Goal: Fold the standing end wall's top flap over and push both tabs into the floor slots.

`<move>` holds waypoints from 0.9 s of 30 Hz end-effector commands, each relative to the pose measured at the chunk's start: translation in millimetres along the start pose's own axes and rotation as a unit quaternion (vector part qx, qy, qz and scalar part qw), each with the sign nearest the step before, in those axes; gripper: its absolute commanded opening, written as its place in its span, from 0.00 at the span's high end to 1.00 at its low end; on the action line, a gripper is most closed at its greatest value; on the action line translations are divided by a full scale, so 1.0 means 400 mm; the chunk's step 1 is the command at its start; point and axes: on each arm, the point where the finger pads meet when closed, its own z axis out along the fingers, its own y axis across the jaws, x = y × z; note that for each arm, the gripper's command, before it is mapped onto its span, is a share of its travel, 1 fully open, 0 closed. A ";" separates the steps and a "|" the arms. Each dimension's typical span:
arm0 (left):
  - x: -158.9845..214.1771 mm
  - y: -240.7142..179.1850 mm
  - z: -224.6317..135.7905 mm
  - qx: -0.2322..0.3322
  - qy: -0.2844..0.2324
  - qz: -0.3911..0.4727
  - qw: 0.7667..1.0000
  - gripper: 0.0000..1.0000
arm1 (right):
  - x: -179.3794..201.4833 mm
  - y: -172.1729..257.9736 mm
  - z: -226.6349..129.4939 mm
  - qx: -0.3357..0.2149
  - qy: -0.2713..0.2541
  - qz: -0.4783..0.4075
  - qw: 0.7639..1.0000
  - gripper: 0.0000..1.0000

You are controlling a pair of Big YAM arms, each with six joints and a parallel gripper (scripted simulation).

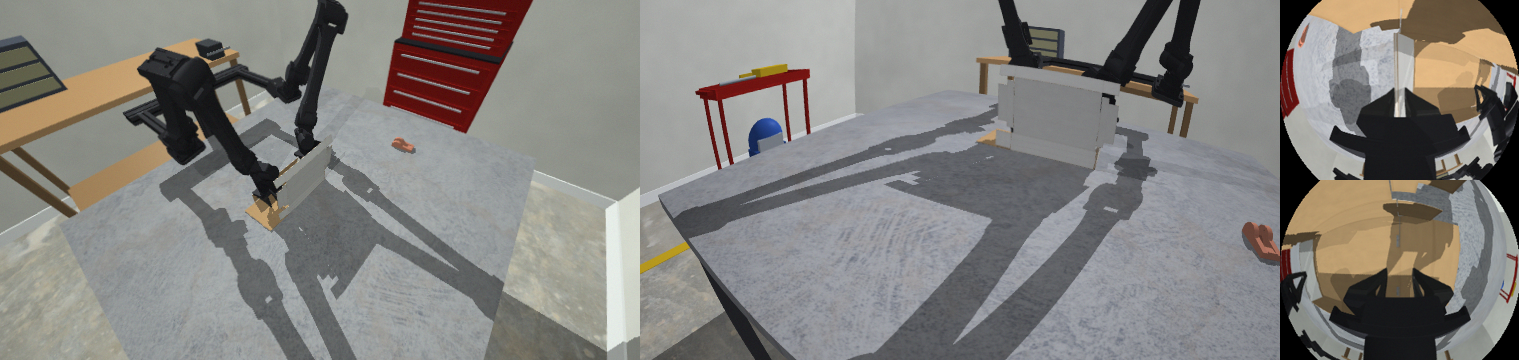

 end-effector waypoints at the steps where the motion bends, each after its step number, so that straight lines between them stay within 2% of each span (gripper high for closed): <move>1: -0.004 0.009 0.046 -0.005 0.004 -0.005 1.000 0.87 | 0.046 -0.020 0.046 0.010 0.034 -0.001 0.999 0.57; 6: -0.004 0.009 0.046 -0.005 0.004 -0.005 1.000 0.94 | 0.046 -0.020 0.046 0.010 0.034 -0.001 0.999 0.57; 27: -0.004 0.009 0.046 -0.005 0.004 -0.005 1.000 0.94 | 0.046 -0.020 0.046 0.010 0.034 -0.001 0.999 0.57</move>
